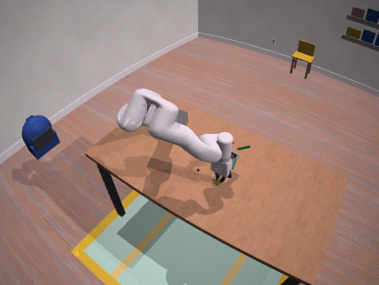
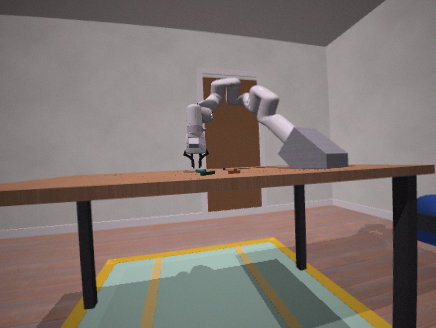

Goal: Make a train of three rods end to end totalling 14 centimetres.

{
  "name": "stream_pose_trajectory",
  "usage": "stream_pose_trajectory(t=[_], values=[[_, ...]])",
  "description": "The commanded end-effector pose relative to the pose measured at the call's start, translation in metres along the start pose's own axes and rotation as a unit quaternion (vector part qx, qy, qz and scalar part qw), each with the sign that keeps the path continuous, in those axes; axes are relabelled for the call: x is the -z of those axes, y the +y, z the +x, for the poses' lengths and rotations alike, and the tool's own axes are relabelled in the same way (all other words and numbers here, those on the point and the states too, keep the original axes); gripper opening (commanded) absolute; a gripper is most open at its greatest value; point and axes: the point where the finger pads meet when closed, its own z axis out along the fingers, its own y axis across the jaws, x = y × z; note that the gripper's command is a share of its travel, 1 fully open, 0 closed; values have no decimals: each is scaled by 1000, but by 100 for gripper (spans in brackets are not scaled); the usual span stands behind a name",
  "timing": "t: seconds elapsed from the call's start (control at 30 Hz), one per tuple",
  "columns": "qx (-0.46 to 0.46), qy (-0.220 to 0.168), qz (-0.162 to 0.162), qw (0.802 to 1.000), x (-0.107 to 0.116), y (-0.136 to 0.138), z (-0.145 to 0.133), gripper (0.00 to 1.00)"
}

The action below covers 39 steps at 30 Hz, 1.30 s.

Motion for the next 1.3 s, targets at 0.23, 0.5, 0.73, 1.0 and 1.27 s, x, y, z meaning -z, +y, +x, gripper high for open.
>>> stream_pose_trajectory(t=[0.23,0.5,0.73,1.0,1.27], values=[[0,0,-1,1000,0,1,0,24],[0,0,-1,1000,-5,1,0,24],[0,0,-1,1000,-9,1,0,24],[0,0,-1,1000,-13,1,0,24],[0,0,-1,1000,-13,1,0,24]])
